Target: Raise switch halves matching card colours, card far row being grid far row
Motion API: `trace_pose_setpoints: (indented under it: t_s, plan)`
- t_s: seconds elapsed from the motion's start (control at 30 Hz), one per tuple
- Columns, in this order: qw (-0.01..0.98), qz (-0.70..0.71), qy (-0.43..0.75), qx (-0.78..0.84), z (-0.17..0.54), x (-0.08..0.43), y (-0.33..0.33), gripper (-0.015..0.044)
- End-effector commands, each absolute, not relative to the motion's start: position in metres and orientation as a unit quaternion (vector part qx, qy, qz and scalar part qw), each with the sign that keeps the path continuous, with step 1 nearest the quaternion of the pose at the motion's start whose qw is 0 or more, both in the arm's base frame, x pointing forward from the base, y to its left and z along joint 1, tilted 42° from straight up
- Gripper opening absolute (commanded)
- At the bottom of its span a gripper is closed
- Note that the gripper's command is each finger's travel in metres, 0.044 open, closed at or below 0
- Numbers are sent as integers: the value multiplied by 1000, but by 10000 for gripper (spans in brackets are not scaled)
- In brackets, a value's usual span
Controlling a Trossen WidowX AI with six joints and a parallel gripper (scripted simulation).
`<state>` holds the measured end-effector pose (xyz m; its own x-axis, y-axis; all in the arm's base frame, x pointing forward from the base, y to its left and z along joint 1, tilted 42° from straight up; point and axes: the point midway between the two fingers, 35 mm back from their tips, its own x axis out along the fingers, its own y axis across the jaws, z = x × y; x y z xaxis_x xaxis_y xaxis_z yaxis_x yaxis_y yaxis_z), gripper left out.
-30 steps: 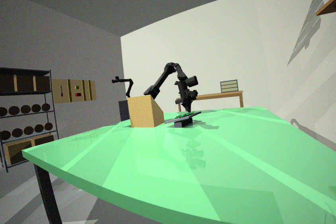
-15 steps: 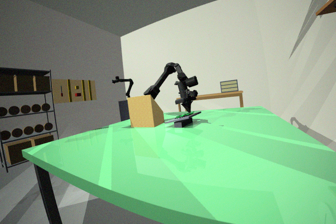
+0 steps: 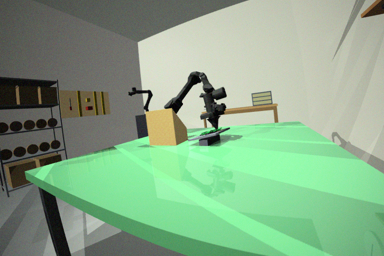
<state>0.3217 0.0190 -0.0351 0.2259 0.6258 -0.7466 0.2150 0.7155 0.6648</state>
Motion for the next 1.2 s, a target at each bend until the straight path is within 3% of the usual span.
trace_pose_setpoints:
  t_s: [0.0,0.93,1.17]
  plan:
    - [701,145,605,349,-36,322,19,0]
    - [701,145,605,349,-39,322,22,0]
    - [709,139,597,350,10,305,-19,0]
